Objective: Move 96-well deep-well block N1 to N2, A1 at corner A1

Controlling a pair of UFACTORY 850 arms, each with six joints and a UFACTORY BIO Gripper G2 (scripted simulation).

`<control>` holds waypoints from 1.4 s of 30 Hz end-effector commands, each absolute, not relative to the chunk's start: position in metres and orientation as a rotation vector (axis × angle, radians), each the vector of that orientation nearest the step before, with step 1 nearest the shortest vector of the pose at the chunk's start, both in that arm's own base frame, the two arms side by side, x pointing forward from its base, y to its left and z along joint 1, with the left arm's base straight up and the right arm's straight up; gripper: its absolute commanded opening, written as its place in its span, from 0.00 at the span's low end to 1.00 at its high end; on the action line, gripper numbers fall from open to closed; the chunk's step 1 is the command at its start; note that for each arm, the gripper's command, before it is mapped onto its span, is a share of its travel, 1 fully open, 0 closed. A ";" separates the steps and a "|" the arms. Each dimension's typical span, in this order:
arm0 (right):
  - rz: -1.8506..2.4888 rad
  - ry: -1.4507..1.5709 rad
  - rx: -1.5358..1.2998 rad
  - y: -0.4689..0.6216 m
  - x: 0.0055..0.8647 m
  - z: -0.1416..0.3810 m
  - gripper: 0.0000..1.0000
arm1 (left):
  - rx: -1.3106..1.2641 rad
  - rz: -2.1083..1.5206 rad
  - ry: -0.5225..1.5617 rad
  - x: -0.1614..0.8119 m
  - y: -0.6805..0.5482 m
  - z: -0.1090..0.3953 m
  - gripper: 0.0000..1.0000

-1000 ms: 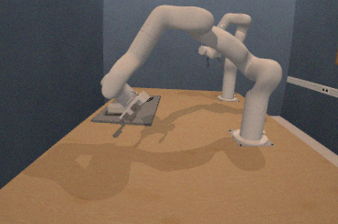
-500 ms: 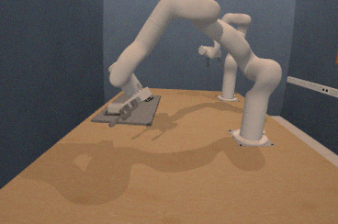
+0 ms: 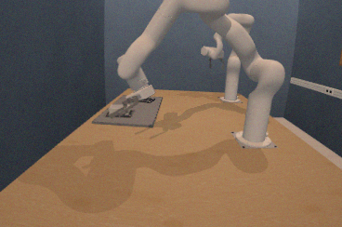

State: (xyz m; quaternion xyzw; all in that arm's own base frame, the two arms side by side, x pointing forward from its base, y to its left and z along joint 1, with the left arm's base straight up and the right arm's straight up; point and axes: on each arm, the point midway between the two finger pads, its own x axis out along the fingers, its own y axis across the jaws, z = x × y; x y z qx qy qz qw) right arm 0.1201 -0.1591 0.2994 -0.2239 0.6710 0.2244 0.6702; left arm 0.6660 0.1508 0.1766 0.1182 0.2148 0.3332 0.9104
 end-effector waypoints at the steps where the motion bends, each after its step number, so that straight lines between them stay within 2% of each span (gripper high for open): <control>1: 0.505 1.512 -0.505 -0.159 0.121 0.300 1.00 | 0.196 0.612 0.398 0.673 0.135 0.187 0.37; 42: 0.505 1.512 -0.505 -0.159 0.121 0.300 1.00 | 0.014 0.106 0.072 0.687 0.027 0.275 0.37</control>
